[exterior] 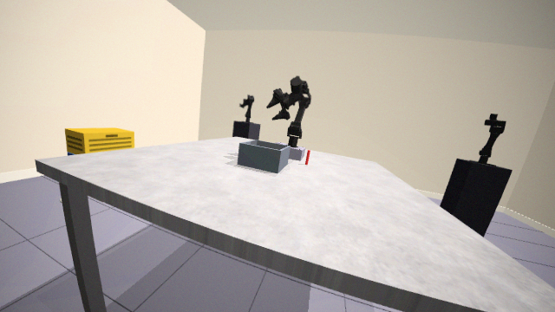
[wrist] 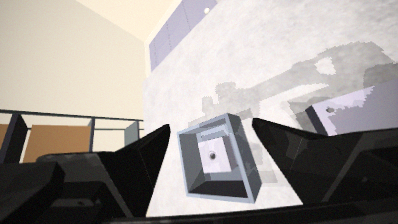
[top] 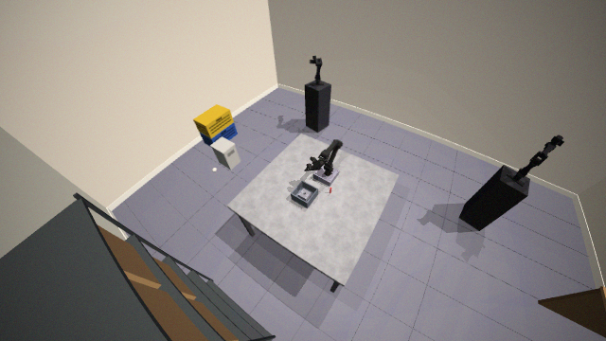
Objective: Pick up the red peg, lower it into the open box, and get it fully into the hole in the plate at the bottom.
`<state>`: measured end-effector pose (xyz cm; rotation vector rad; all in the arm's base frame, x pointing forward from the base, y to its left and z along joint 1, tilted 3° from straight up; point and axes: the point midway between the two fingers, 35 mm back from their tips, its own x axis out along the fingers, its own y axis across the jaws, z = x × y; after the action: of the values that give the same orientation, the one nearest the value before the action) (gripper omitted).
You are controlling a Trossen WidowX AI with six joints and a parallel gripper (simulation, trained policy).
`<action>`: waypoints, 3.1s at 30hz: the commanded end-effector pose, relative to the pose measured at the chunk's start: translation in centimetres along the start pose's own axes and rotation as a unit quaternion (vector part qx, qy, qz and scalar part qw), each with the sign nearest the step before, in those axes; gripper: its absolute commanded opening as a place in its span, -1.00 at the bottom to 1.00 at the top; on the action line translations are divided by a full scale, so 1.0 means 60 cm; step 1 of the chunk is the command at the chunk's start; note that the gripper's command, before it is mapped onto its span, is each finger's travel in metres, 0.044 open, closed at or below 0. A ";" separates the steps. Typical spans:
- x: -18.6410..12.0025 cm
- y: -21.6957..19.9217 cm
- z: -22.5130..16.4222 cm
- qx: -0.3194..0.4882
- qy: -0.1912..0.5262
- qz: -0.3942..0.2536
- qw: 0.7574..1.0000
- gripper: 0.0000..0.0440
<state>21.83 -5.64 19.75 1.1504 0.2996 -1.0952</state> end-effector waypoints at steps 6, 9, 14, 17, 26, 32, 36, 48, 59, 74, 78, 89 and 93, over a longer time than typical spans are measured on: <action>-0.019 -0.025 -0.071 -0.133 0.079 -0.033 0.987 1.00; -0.026 -0.036 -0.093 -0.176 0.105 -0.044 0.978 1.00; -0.041 -0.060 -0.129 -0.246 0.147 -0.063 0.956 1.00; -0.050 -0.076 -0.150 -0.286 0.171 -0.075 0.940 1.00; -0.080 -0.138 -0.211 -0.400 0.241 -0.118 0.876 1.00; -0.097 -0.184 -0.250 -0.460 0.278 -0.148 0.830 1.00; -0.101 -0.209 -0.275 -0.483 0.294 -0.159 0.809 1.00; -0.074 -0.268 -0.344 -0.517 0.317 -0.156 0.780 1.00; -0.027 -0.304 -0.393 -0.526 0.333 -0.132 0.771 0.95; 0.005 -0.334 -0.407 -0.537 0.322 -0.177 0.759 -0.76; 0.006 -0.330 -0.407 -0.542 0.312 -0.186 0.758 -1.00; -0.025 -0.262 -0.404 -0.548 0.296 -0.153 0.767 -1.00; -0.039 -0.234 -0.396 -0.544 0.289 -0.145 0.774 -1.00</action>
<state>16.16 15.74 1.49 0.3207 1.4571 -0.5768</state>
